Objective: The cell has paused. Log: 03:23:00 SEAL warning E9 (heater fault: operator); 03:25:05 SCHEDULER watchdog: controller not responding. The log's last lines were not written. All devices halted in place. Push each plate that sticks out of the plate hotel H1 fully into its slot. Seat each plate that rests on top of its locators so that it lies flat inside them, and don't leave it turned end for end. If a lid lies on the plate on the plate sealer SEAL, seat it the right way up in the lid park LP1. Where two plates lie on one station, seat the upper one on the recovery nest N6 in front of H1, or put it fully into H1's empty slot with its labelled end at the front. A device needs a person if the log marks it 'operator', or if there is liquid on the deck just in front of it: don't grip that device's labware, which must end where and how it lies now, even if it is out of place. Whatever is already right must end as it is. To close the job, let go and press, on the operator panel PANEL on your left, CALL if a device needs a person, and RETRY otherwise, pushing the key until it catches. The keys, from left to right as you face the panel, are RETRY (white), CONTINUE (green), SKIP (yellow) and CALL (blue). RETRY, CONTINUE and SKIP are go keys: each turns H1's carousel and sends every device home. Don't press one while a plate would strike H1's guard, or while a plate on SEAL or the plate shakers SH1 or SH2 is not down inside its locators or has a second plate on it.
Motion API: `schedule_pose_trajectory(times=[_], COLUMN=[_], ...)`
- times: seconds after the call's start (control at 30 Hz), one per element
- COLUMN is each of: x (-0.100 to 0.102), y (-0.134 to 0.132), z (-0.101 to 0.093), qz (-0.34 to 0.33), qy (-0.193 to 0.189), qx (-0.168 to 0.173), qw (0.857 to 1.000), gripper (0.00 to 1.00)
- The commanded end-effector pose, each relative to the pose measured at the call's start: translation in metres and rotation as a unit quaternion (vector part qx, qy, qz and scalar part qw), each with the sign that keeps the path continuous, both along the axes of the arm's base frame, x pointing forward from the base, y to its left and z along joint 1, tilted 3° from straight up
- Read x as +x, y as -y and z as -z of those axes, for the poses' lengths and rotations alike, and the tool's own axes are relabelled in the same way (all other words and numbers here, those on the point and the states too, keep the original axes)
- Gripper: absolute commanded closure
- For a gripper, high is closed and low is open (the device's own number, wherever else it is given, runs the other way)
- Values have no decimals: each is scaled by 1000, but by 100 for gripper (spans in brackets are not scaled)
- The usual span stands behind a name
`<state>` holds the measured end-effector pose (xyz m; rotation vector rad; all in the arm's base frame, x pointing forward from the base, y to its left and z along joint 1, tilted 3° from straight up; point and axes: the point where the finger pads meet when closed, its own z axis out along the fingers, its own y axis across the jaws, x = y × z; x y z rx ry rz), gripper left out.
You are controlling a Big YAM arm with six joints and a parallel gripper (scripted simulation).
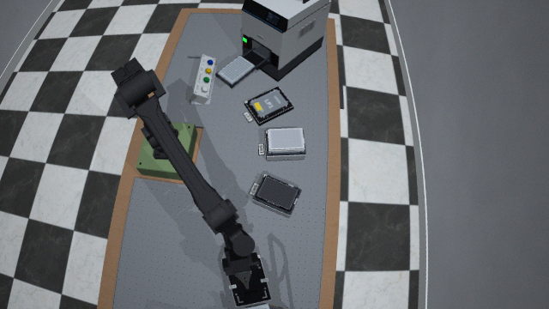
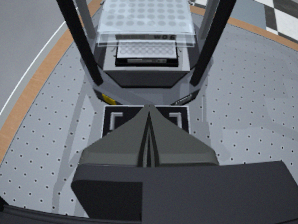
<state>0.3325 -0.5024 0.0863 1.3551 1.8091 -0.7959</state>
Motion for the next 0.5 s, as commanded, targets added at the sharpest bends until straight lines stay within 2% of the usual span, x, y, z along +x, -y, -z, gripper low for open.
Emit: schedule_pose_trajectory(times=[0.0, 0.03, 0.07, 0.47], x=[20, 20, 20, 20], y=[26, 26, 26, 26], z=[-32, -46, -48, -47], qz=[-4, -4, -3, -3], qy=[25, 32, 34, 34], qx=[-37, -46, -47, -46], qw=[999, 998, 998, 998], gripper=[100, 100, 100, 100])
